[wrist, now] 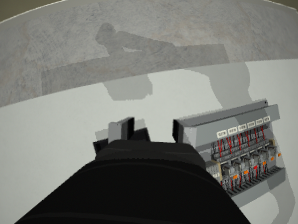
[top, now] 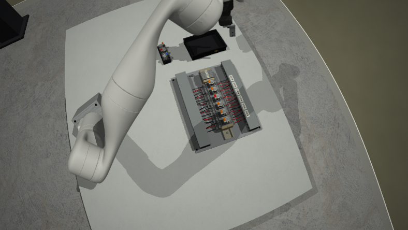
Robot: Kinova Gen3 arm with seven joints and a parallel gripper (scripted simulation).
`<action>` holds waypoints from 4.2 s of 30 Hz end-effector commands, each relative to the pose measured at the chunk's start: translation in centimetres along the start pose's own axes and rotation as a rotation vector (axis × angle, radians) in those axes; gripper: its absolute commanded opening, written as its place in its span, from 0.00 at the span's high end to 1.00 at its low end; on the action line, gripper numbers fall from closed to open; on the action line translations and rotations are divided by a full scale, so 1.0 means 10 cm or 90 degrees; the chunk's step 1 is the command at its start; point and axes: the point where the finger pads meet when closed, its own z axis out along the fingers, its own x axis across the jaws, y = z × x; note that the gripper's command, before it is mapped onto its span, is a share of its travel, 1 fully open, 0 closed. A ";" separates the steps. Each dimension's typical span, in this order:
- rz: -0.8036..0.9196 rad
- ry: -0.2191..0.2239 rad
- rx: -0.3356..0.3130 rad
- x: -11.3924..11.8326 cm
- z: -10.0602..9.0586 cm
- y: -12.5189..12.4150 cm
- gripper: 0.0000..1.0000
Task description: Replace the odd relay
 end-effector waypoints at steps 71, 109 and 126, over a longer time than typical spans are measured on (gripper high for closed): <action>-0.001 0.003 -0.002 0.65 -1.00 0.11 0.00; 0.000 0.001 -0.001 1.31 -2.03 0.19 0.00; 0.000 0.001 -0.001 1.61 -2.49 0.21 0.00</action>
